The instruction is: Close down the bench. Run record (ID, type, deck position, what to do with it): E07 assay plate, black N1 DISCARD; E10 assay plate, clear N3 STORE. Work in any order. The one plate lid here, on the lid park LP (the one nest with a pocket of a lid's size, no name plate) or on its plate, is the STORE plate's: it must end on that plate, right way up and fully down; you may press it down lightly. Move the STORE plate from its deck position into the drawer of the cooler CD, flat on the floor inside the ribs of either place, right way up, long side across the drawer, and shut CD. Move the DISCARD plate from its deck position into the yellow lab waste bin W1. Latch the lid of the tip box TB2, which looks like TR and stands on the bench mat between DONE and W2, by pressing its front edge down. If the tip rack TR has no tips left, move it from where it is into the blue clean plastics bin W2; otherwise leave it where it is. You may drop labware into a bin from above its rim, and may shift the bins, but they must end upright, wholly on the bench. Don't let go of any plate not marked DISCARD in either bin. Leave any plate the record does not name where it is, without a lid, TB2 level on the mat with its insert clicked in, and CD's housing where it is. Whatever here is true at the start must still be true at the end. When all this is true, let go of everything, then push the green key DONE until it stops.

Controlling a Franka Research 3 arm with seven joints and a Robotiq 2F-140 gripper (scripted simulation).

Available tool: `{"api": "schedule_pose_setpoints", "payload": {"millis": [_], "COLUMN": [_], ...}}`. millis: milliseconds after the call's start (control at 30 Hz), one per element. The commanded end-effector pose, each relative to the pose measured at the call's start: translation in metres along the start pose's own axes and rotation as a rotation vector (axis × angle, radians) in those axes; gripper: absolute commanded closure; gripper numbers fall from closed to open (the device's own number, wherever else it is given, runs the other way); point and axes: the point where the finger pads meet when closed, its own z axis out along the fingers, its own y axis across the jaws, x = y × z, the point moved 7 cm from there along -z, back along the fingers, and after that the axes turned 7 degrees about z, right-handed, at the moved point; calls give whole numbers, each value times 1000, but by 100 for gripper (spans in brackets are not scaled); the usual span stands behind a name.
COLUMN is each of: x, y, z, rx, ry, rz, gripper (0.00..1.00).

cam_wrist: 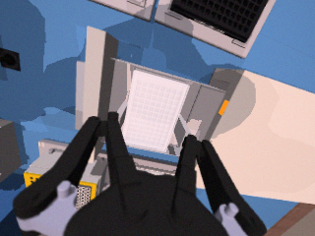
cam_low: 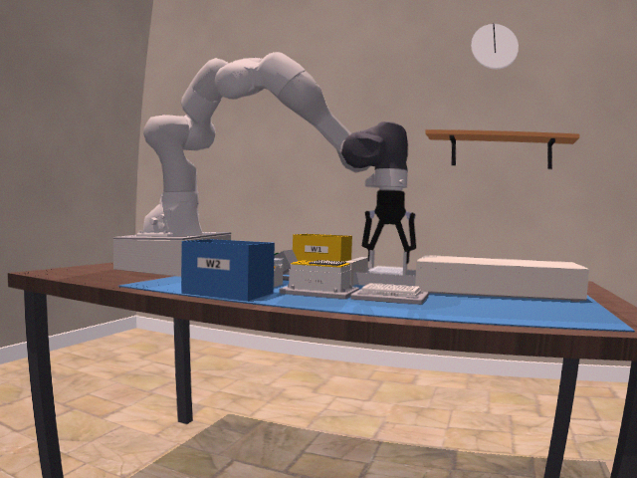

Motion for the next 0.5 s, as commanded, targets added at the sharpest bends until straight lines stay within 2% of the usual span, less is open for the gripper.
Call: {"api": "schedule_pose_setpoints", "payload": {"millis": [0,467], "x": [-1,0], "y": [0,0], "z": [2,6], "rx": [-2,-2], "ry": [-1,-1], "rz": [2,2], "gripper": [100,100]}}
